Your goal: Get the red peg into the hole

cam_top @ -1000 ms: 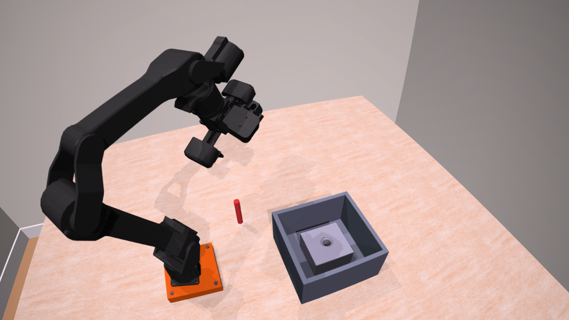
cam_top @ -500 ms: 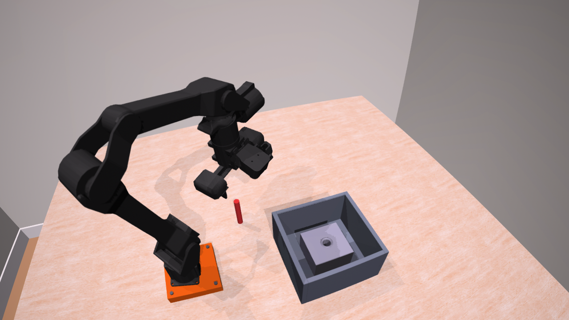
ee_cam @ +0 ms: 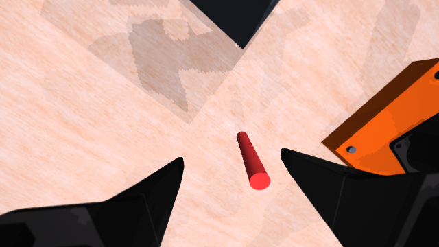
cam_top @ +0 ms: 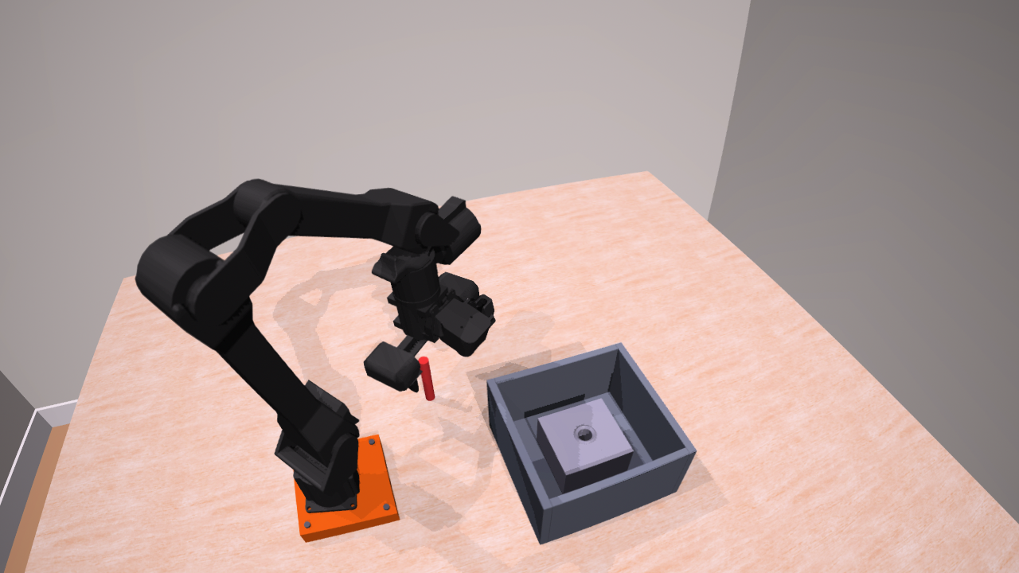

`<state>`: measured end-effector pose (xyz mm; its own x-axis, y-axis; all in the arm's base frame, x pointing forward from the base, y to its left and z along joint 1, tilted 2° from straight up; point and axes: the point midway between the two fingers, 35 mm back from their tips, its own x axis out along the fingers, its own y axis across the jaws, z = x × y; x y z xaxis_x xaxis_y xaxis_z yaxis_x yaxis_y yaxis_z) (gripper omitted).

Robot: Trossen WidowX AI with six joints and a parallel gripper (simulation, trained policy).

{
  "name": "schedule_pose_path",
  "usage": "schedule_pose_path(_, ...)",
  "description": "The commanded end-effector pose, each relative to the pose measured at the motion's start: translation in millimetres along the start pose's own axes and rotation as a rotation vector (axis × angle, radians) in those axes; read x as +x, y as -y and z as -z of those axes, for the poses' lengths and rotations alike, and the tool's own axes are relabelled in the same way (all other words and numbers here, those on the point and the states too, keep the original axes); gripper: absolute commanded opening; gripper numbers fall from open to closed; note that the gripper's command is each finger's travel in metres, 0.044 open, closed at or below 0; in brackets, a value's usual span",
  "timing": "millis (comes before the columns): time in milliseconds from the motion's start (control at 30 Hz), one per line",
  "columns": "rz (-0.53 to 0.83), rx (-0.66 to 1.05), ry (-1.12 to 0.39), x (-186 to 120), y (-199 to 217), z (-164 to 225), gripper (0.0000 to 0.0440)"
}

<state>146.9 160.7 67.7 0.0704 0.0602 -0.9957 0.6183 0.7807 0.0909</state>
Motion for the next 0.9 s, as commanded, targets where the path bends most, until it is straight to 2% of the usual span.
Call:
schedule_pose_path(0, 0.016, -0.014, 0.019, 18.1, 2.8, -2.2, 0.0439)
schedule_pose_path(100, 0.028, -0.025, 0.026, 28.0, 4.7, -3.5, 0.0415)
schedule_pose_path(533, 0.134, -0.018, 0.022, 49.0, 17.2, -5.4, 0.0078)
schedule_pose_path(633, 0.158, -0.015, 0.023, 50.0, 18.5, -5.7, 0.0013)
schedule_pose_path(667, 0.164, -0.015, 0.024, 50.2, 18.3, -5.6, 0.0)
schedule_pose_path(867, 0.131, -0.037, 0.081, 28.4, 6.7, -16.5, 0.0)
